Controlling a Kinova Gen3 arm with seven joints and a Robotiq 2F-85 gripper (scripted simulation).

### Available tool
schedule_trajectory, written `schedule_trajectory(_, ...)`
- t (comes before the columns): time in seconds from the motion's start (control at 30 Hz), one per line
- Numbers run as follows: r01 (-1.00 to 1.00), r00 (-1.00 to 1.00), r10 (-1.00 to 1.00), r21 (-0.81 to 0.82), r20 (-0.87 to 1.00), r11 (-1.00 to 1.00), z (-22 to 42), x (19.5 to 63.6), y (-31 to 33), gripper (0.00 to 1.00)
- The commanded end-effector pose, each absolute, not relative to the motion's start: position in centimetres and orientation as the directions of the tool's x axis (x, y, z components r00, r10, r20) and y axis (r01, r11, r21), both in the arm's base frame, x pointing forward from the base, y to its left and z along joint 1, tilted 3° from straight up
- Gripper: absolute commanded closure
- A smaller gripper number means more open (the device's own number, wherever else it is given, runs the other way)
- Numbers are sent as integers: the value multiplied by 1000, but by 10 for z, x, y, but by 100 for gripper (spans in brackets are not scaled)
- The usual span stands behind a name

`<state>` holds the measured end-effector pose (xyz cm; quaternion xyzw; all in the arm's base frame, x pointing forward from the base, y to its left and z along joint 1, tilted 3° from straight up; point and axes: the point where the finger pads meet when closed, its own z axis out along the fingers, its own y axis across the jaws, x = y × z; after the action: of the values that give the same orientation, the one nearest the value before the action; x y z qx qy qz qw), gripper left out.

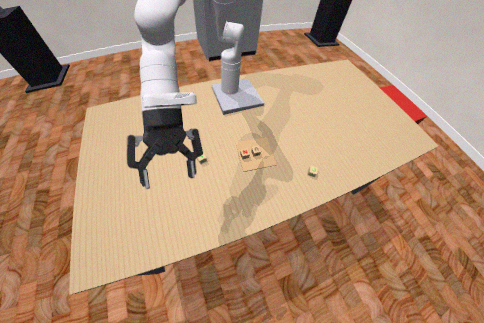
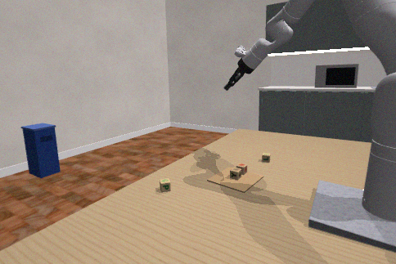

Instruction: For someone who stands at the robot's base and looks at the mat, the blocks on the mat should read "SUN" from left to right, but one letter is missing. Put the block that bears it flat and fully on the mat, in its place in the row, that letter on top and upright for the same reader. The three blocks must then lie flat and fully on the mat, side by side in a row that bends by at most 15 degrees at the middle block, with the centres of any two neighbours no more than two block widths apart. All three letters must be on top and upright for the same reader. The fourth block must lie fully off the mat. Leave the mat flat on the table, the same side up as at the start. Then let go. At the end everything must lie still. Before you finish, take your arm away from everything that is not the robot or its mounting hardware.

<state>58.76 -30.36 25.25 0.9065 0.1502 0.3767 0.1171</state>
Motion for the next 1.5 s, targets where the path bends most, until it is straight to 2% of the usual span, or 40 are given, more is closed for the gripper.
schedule_trajectory(0.0,183,670,361,327,649,-927,254,588,-304,0)
schedule_trajectory(0.87,188,672,354,313,651,-931,251,591,-297,0)
schedule_trajectory(1.17,204,680,332,266,654,-942,242,600,-274,0)
schedule_trajectory(1.47,239,713,277,148,645,-960,219,617,-214,0)
